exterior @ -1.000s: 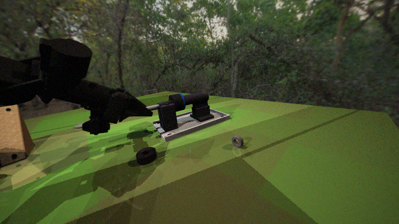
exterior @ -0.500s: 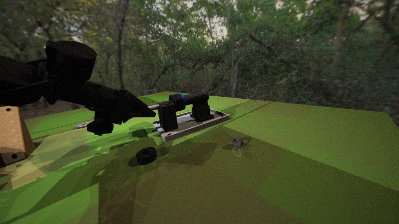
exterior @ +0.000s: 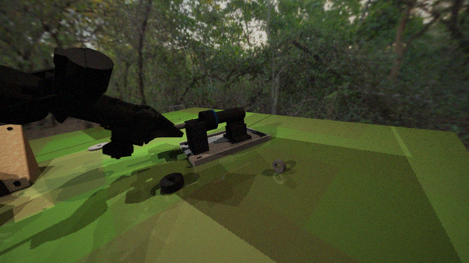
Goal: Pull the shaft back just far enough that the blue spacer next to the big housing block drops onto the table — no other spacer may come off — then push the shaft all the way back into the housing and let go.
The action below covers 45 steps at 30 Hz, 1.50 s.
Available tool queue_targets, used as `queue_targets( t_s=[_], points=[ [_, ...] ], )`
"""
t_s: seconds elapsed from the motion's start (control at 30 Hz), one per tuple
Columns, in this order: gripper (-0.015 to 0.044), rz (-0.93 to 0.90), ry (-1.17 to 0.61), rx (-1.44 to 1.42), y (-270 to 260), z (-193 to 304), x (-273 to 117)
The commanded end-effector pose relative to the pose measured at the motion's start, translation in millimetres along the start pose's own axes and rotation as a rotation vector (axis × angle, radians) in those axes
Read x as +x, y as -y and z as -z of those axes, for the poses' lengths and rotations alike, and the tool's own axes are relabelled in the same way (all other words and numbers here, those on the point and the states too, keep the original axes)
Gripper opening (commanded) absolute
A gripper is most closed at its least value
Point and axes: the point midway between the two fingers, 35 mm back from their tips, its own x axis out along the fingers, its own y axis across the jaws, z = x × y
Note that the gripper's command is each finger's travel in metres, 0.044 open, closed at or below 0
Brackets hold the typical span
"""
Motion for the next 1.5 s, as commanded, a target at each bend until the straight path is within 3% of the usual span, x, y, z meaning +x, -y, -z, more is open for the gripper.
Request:
queue_targets(
  t_s=[0.0, 1.47],
  points=[
    [0.0440, 0.002, -0.005, -0.002, 0.0, 1.3, 0.2],
    [0.0440, 0.001, -0.006, -0.002, -0.1, 1.5, 18.1]
  ],
)
